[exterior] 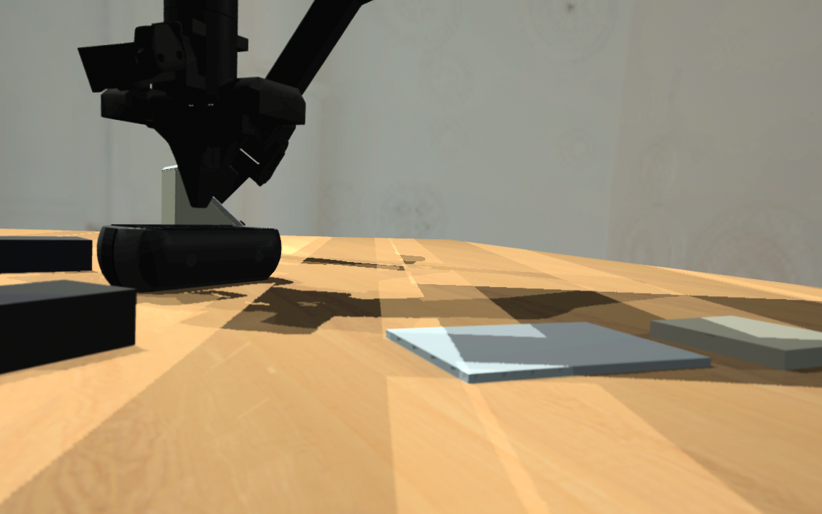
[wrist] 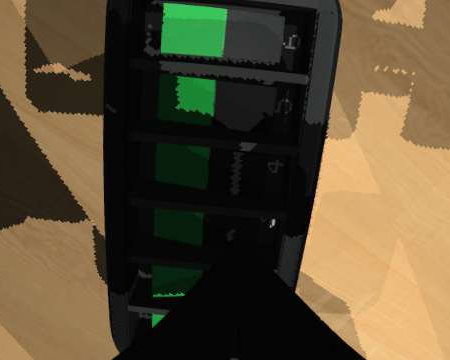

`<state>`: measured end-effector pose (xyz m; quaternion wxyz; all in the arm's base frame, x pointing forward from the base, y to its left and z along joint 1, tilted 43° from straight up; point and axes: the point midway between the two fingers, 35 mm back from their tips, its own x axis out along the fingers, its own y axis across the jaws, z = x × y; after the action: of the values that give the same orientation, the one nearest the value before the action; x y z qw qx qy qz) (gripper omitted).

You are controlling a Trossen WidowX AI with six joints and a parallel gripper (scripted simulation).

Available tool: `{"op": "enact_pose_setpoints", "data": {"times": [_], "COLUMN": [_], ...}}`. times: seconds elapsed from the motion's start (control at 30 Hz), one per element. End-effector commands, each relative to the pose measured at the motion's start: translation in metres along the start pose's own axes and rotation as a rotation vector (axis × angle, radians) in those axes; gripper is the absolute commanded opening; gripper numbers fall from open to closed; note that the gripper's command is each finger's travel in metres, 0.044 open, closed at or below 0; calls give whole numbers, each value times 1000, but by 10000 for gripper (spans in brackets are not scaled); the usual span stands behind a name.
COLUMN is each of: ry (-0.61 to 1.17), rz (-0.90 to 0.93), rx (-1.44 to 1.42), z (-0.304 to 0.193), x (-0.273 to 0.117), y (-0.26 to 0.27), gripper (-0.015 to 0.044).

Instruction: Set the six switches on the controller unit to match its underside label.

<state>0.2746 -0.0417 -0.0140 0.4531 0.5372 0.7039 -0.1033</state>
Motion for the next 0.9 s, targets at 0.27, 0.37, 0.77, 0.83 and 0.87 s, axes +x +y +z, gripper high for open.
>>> {"op": "enact_pose_setpoints", "data": {"times": [0.27,0.37,0.77,0.83,0.87], "ry": [6,6,3,4,4], "rz": [5,5,0,2,3], "rx": [4,4,1,3,4], "z": [-2,-2,-1,0,-1], "x": [18,21,22,3,-10], "y": [0,0,0,0,0], "gripper": [0,0,0,0,0]}}
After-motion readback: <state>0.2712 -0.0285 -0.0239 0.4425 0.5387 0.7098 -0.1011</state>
